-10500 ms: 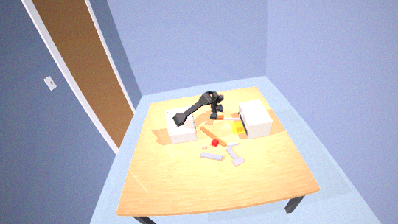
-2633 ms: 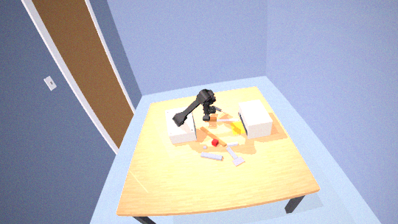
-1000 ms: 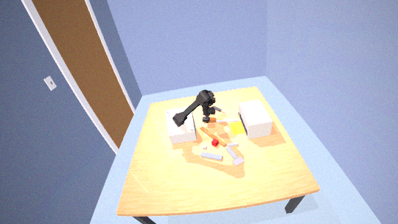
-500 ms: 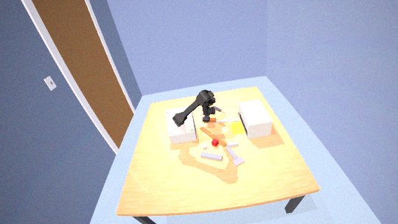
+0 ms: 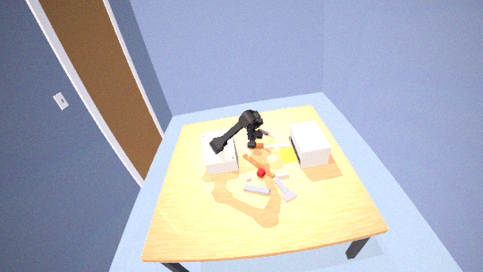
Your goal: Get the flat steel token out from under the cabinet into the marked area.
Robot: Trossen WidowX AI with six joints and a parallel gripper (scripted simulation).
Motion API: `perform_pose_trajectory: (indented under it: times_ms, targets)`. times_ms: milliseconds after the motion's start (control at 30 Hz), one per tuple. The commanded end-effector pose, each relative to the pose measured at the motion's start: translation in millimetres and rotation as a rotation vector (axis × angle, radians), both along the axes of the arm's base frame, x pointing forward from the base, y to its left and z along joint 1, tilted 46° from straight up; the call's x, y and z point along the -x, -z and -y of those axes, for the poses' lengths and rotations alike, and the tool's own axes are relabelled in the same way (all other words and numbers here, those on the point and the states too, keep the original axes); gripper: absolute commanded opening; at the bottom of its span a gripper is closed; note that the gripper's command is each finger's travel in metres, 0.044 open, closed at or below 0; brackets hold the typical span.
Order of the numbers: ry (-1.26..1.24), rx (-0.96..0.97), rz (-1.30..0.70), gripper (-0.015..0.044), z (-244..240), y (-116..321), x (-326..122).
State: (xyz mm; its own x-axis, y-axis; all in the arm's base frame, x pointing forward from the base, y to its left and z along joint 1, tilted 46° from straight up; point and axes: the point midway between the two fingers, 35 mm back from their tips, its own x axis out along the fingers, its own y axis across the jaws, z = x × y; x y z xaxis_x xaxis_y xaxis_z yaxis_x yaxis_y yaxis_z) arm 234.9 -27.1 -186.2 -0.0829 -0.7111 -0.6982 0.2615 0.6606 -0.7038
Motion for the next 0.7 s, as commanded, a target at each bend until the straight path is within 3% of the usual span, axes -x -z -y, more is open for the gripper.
perform_pose_trajectory:
  times_ms: [0,667]
  targets:
    - [0.001,-0.003,0.004,0.0000,2.1,-1.0,-10.1]
    - [-0.002,-0.001,0.002,0.0000,10.6,-6.2,-40.4]
